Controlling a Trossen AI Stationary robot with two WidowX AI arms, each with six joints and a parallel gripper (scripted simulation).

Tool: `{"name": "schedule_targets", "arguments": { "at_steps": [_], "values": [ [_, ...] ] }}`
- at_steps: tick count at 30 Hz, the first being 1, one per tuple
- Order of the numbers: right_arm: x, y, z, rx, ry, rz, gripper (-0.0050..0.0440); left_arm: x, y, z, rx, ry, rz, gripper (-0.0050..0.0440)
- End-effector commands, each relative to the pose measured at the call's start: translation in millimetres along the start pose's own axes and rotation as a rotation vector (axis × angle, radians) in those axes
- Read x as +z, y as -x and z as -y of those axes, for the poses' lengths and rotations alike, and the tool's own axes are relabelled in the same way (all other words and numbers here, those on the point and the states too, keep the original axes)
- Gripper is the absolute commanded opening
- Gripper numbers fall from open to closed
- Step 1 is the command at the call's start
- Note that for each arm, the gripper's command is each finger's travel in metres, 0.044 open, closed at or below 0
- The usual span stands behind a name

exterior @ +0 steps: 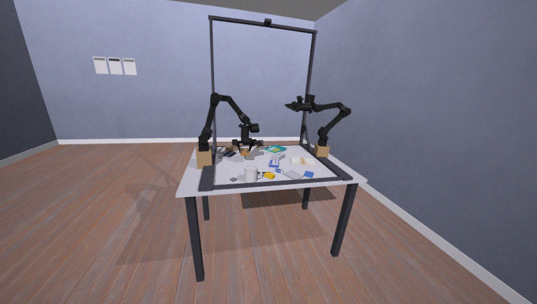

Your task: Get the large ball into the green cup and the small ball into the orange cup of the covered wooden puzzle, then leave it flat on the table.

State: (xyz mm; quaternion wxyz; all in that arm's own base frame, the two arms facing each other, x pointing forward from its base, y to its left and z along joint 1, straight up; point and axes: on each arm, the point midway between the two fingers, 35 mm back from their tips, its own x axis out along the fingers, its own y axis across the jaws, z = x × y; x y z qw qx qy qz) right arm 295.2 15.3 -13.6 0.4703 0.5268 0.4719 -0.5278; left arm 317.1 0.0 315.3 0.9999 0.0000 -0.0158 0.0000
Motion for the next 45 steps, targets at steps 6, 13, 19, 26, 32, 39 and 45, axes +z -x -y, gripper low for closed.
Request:
{"name": "schedule_targets", "arguments": {
  "at_steps": [6,13,19,26,32,39,45],
  "values": [
    [-1,8,-1,0.099,-0.001,0.001,-0.005,8,1,0,0.0,0.0,0.018,0.04],
    [-1,7,4,0.218,-0.001,0.0,-0.005,8,1,0,0.0,0.0,0.018,0.04],
    [3,7,6,0.251,0.001,-0.093,-0.005,8,1,0,0.0,0.0,0.018,0.04],
    [6,6,7,0.268,0.001,-0.175,-0.005,8,1,0,0.0,0.0,0.018,0.04],
    [10,0,9,0.271,-0.003,-0.269,-0.005,8,1,0,0.0,0.0,0.018,0.04],
    [10,2,9,0.28,-0.002,-0.27,-0.005,8,1,0,0.0,0.0,0.018,0.04],
    [10,3,8,0.285,-0.001,-0.27,-0.005,8,1,0,0.0,0.0,0.018,0.04]
  ]
}}
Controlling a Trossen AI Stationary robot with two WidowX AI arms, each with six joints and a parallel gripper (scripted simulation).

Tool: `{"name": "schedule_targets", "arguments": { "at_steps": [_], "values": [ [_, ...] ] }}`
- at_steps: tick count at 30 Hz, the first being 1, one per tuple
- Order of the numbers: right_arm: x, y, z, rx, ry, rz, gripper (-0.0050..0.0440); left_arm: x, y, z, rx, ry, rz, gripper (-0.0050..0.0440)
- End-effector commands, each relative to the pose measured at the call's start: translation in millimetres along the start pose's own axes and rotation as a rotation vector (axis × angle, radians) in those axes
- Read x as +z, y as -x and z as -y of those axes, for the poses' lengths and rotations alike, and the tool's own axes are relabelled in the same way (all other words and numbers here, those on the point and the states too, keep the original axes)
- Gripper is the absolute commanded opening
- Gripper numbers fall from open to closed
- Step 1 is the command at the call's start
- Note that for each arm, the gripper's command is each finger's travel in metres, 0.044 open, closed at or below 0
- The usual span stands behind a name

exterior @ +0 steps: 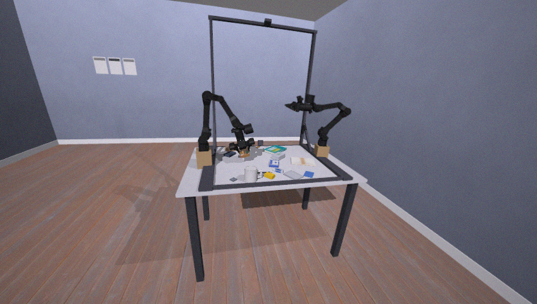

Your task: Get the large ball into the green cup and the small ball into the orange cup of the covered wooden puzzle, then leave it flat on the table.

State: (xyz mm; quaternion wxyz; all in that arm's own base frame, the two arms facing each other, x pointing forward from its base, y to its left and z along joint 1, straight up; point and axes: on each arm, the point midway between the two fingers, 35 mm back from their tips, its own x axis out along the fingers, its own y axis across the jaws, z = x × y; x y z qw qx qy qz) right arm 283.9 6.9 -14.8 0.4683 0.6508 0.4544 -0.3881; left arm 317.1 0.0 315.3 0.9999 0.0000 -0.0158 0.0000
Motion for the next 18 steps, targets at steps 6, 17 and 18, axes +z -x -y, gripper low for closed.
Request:
{"name": "schedule_targets", "arguments": {
  "at_steps": [6,17,18],
  "values": [
    [-1.3,4.6,-4.0,0.024,0.007,-0.007,-0.005,7.6,1.1,0.0,0.0,0.0,0.018,0.04],
    [-5.8,1.9,-11.5,-0.089,0.005,0.11,-0.005,7.6,1.1,0.0,0.0,0.0,0.018,0.04],
    [-6.3,1.7,-12.0,-0.101,0.006,0.122,-0.005,7.6,1.1,0.0,0.0,0.0,0.018,0.04]
  ]
}}
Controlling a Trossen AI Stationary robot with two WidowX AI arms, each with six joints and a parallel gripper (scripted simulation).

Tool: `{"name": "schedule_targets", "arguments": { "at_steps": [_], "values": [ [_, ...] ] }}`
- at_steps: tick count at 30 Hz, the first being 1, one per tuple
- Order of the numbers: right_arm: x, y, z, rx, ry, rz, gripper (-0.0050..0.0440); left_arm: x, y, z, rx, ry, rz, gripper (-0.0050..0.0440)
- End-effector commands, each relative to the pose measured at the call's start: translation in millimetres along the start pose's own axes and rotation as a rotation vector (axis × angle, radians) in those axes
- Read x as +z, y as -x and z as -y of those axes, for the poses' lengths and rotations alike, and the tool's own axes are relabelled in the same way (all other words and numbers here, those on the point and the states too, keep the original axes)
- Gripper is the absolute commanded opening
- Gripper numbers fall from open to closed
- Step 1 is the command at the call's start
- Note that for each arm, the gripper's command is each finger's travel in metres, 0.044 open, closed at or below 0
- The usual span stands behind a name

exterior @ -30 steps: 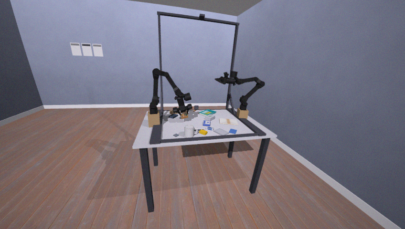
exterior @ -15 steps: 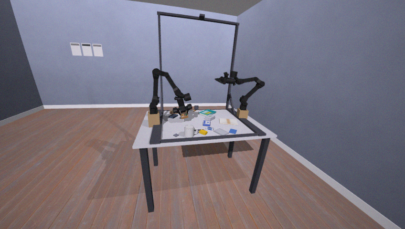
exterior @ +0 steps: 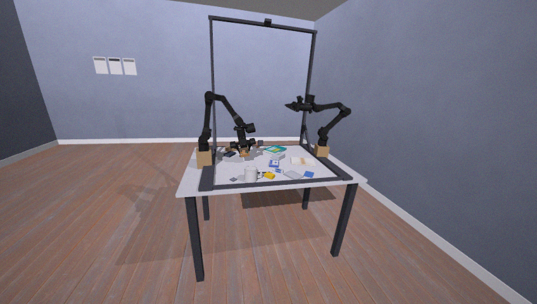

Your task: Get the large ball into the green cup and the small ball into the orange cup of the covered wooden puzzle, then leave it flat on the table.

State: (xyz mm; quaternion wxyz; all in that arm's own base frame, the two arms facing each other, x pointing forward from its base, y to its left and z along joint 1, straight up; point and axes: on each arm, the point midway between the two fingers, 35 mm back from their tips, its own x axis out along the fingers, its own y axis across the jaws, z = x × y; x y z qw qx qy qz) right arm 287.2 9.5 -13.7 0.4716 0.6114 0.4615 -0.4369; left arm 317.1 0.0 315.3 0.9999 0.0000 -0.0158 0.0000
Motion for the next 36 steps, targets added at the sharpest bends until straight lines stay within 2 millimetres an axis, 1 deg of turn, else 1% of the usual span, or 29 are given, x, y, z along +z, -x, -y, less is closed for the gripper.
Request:
{"name": "schedule_targets", "arguments": {
  "at_steps": [1,9,14,23,26,28,29,36],
  "values": [
    [-3.4,3.2,-9.2,-0.024,0.003,0.043,-0.005,7.6,1.1,0.0,0.0,0.0,0.018,0.04],
    [-7.4,1.9,-12.9,-0.123,0.004,0.141,-0.005,7.6,1.1,0.0,0.0,0.0,0.018,0.04],
    [-8.7,1.3,-14.2,-0.154,0.004,0.172,-0.005,7.6,1.1,0.0,0.0,0.0,0.018,0.04],
    [-7.3,1.1,-14.9,-0.177,-0.001,0.168,-0.005,7.6,1.1,0.0,0.0,0.0,0.018,0.04],
    [-6.6,1.6,-10.9,-0.172,0.0,0.174,-0.005,7.6,1.1,0.0,0.0,0.0,0.018,0.04],
    [-6.6,1.6,-10.9,-0.172,0.0,0.174,-0.005,7.6,1.1,0.0,0.0,0.0,0.018,0.04],
    [-8.6,4.4,-11.6,-0.144,0.005,0.172,-0.005,7.6,1.1,0.0,0.0,0.0,0.018,0.04],
    [-8.8,2.8,-14.0,-0.153,0.005,0.172,-0.005,7.6,1.1,0.0,0.0,0.0,0.018,0.04]
  ]
}}
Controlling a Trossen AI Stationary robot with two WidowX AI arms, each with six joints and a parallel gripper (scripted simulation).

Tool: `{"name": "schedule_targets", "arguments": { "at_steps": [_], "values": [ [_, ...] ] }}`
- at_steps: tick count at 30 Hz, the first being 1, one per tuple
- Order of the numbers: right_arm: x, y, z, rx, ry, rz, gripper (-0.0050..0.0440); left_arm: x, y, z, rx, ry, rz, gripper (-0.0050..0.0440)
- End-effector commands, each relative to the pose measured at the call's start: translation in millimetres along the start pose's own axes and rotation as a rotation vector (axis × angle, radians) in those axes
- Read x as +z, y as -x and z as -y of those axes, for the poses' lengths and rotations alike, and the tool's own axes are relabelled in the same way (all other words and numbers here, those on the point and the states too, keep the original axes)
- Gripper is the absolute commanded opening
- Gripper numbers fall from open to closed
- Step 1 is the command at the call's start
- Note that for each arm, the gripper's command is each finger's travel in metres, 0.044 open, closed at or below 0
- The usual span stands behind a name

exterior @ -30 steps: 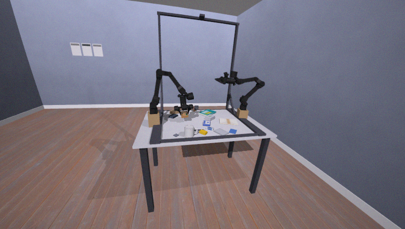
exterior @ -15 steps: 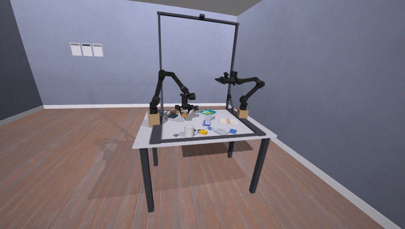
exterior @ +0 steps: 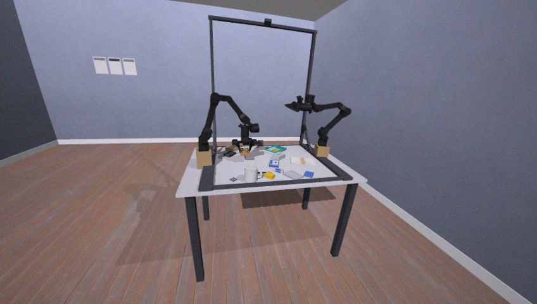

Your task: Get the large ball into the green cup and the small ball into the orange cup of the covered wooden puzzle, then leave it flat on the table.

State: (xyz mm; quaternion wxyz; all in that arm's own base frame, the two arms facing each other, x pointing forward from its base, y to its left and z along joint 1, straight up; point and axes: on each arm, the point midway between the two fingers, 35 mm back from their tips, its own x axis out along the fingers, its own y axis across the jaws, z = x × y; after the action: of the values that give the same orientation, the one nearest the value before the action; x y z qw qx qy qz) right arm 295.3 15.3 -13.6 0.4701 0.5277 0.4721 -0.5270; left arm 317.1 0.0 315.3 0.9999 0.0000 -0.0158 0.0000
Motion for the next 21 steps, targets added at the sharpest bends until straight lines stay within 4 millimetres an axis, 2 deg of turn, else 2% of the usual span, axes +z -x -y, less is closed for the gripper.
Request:
{"name": "schedule_targets", "arguments": {
  "at_steps": [1,10,21],
  "values": [
    [-1.2,5.1,-6.3,0.018,-0.001,0.0,-0.005,7.6,1.1,0.0,0.0,0.0,0.018,0.04],
    [-3.2,5.1,-6.3,0.021,-0.001,0.049,-0.005,7.6,1.1,0.0,0.0,0.0,0.018,0.04],
    [0.1,7.7,-3.7,0.023,0.001,-0.02,-0.005,7.6,1.1,0.0,0.0,0.0,0.018,0.04]
  ]
}}
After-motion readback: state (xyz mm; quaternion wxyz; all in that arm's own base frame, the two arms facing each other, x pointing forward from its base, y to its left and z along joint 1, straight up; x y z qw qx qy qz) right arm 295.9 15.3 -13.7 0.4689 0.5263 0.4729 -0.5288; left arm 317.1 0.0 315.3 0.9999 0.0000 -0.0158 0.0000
